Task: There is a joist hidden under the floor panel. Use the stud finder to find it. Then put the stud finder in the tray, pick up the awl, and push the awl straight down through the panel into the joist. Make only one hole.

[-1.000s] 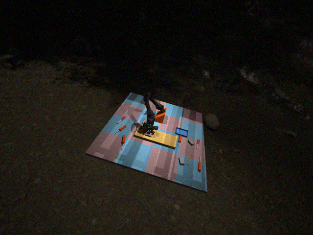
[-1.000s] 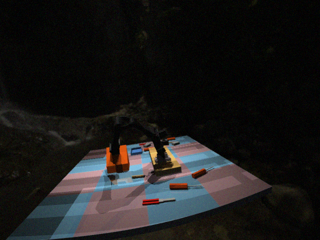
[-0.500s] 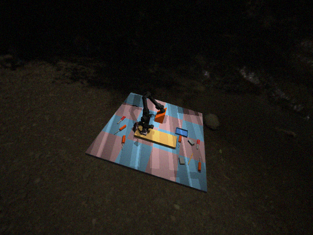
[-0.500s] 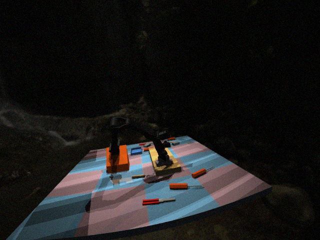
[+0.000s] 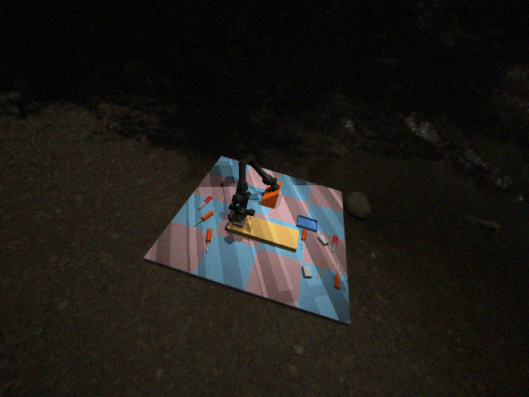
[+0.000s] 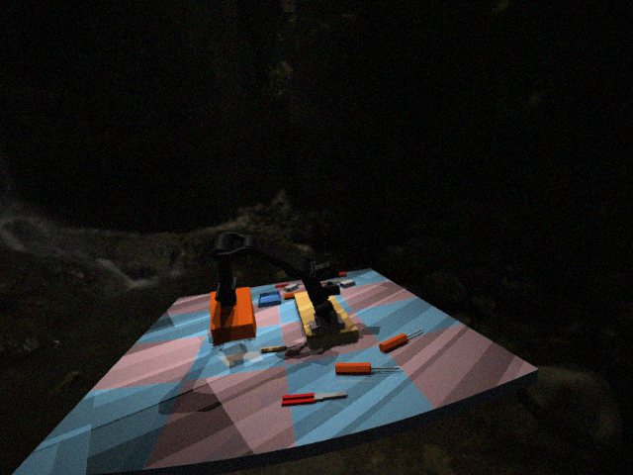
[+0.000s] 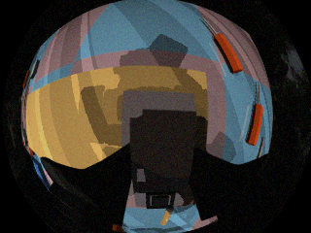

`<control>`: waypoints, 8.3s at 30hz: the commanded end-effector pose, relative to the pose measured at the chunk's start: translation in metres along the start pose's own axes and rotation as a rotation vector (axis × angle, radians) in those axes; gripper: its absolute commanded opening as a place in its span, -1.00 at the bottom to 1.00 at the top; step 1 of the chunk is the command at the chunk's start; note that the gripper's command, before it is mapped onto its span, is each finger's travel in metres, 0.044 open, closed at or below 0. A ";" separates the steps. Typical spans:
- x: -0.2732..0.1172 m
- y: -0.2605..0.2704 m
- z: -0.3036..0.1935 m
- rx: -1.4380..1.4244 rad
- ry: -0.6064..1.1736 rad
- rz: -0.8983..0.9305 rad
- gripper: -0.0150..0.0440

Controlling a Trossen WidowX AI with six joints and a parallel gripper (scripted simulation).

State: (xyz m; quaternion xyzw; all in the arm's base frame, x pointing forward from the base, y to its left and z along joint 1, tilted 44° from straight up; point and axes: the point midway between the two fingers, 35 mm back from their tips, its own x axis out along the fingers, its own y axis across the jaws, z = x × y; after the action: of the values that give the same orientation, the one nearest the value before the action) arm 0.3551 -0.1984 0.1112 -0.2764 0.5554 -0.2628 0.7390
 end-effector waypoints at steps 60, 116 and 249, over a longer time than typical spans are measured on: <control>-0.125 0.306 0.032 -0.730 -0.090 0.352 -0.49; -0.090 0.525 -0.199 -1.506 -0.025 0.466 -0.49; -0.045 -0.029 -0.229 3.226 -0.040 -0.348 1.00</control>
State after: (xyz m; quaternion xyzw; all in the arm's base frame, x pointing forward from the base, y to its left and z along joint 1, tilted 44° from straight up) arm 0.1215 -0.2121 0.1159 -0.6869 0.3332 0.6086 -0.2162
